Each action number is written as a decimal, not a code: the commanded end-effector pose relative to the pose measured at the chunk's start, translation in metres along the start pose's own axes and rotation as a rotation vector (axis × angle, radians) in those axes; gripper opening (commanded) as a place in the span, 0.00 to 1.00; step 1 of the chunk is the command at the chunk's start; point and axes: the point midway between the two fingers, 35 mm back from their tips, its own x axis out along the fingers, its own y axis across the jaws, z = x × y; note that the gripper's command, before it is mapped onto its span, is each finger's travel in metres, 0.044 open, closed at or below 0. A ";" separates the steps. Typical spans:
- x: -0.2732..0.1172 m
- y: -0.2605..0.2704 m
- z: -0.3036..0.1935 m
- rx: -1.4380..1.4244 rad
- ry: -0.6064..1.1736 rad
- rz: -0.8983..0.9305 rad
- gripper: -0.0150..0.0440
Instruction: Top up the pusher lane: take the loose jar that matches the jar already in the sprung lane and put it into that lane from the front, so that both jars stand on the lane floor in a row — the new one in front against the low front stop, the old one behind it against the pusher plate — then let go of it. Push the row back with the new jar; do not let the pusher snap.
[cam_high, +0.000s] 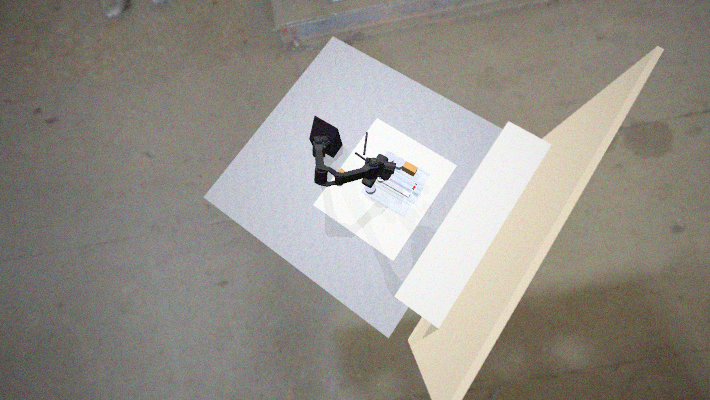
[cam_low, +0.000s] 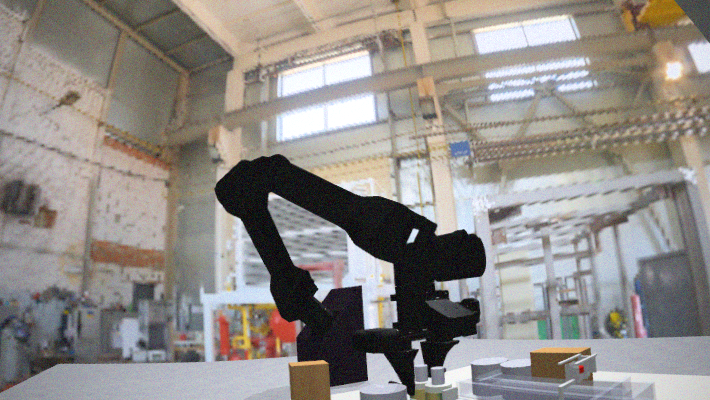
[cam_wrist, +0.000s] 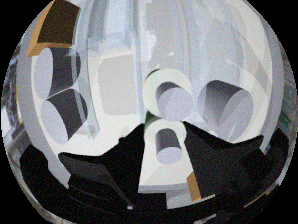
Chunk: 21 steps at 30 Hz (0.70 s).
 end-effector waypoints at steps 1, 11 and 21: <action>0.000 0.000 -0.001 0.008 -0.004 -0.004 0.25; 0.000 0.000 -0.001 0.008 -0.004 -0.004 0.25; 0.000 0.000 -0.001 0.008 -0.004 -0.004 0.70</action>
